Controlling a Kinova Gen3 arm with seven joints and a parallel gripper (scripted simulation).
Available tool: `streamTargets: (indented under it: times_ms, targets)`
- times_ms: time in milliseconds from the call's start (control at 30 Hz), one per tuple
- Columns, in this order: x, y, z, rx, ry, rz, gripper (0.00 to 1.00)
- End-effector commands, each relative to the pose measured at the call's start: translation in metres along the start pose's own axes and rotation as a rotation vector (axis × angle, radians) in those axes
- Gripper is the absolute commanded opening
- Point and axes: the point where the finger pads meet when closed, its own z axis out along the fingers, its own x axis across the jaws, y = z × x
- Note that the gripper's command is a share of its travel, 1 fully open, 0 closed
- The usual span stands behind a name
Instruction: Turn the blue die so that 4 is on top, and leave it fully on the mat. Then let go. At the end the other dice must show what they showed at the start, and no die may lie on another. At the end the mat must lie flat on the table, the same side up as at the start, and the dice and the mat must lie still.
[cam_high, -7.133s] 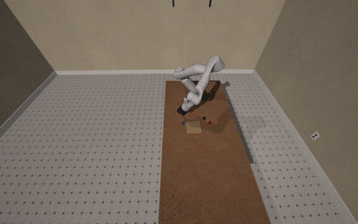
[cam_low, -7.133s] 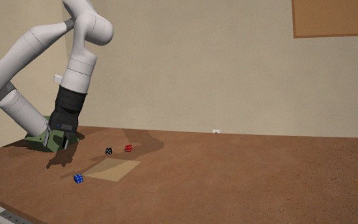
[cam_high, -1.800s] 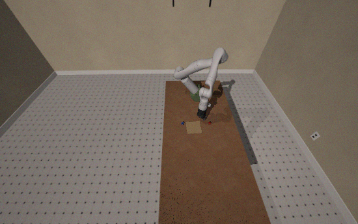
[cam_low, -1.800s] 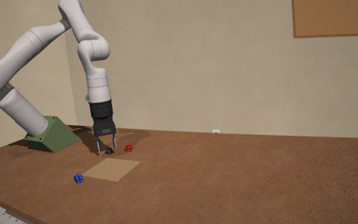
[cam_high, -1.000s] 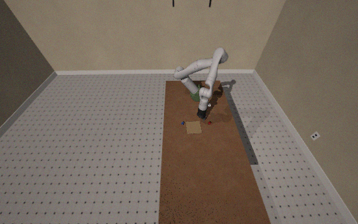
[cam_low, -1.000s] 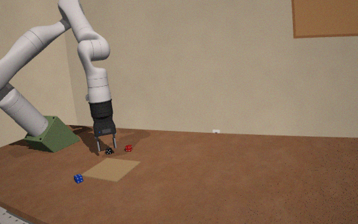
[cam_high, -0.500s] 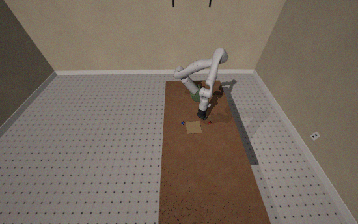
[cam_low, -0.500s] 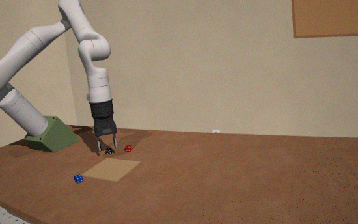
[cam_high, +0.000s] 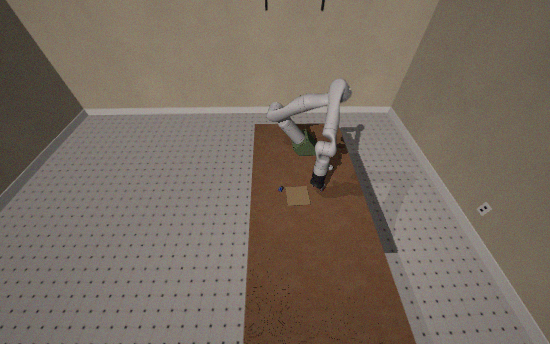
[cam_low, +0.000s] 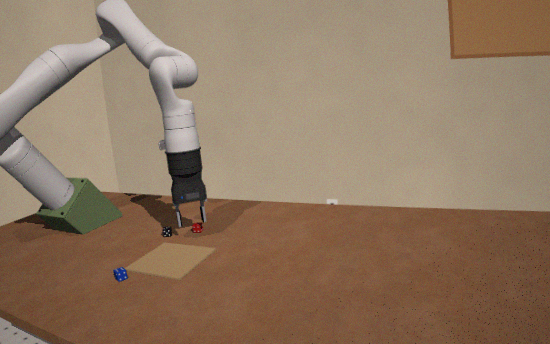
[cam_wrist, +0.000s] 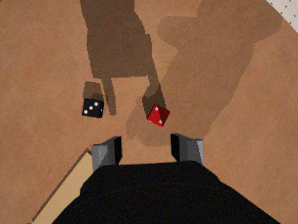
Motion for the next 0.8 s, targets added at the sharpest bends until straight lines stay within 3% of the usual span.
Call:
streamTargets:
  times_ms: [0, 767]
  targets:
    - [0.0066, 0.0035, 0.0026, -0.003, -0.001, -0.005, 1.00]
    - [0.0112, 0.0042, 0.0026, -0.003, -0.001, -0.005, 1.00]
